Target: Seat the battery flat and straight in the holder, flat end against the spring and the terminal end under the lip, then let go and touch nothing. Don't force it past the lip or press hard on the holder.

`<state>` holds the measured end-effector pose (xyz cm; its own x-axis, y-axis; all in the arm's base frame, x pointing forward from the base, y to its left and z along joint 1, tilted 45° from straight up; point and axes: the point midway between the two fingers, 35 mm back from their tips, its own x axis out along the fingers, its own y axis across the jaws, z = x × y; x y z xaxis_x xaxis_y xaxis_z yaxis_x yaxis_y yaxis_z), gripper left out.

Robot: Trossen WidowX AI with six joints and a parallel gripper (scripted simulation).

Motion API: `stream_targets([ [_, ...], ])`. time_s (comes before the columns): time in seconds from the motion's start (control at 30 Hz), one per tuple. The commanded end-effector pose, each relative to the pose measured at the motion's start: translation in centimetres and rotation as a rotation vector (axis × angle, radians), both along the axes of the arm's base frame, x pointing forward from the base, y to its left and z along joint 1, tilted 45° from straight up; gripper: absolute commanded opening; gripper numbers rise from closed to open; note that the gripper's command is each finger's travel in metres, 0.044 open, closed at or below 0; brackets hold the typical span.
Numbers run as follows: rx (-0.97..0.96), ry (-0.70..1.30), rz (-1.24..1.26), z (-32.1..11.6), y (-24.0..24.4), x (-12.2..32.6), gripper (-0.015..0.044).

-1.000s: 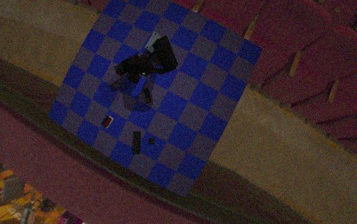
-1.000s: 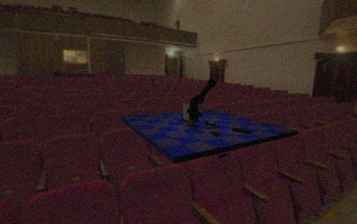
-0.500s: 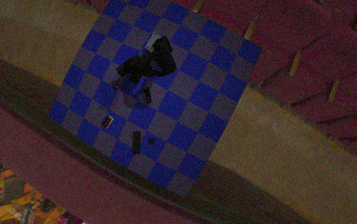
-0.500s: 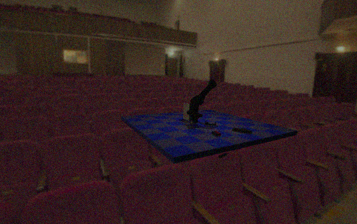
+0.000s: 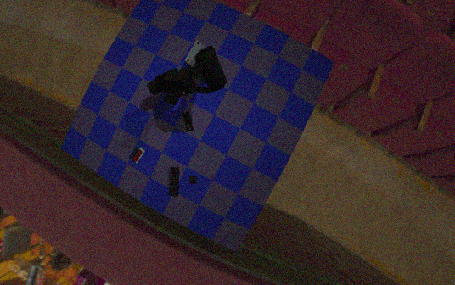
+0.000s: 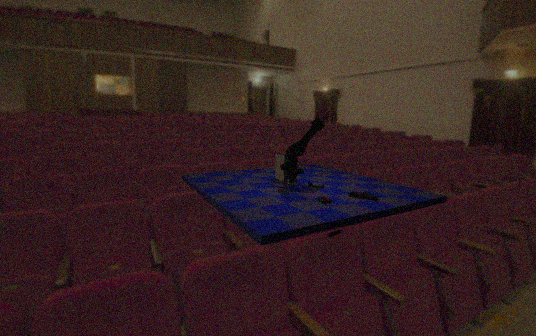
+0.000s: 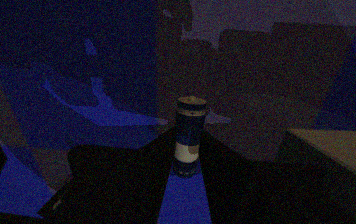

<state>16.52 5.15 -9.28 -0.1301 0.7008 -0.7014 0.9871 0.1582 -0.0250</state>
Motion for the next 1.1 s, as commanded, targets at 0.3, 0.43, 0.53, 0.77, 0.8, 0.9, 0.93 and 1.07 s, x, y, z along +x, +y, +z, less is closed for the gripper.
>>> stream_targets([
  [0.3, -0.031, 0.056, -0.081, 3.1, -2.3, 2.8, 0.0075],
  [0.43, -0.051, 0.141, -0.170, 4.2, -1.6, 4.9, 0.0075],
  [0.53, -0.064, 0.205, -0.237, 5.2, -0.9, 6.4, 0.0075],
  [0.77, -0.087, 0.355, -0.390, 7.7, 1.2, 9.5, 0.0075],
  [0.8, -0.090, 0.376, -0.411, 8.1, 1.5, 9.9, 0.0075],
  [0.9, -0.098, 0.439, -0.474, 9.3, 2.6, 11.0, 0.0075],
  [0.93, -0.100, 0.460, -0.495, 9.7, 3.0, 11.3, 0.0075],
  [1.07, -0.108, 0.540, -0.573, 11.5, 4.7, 12.4, 0.0075],
])
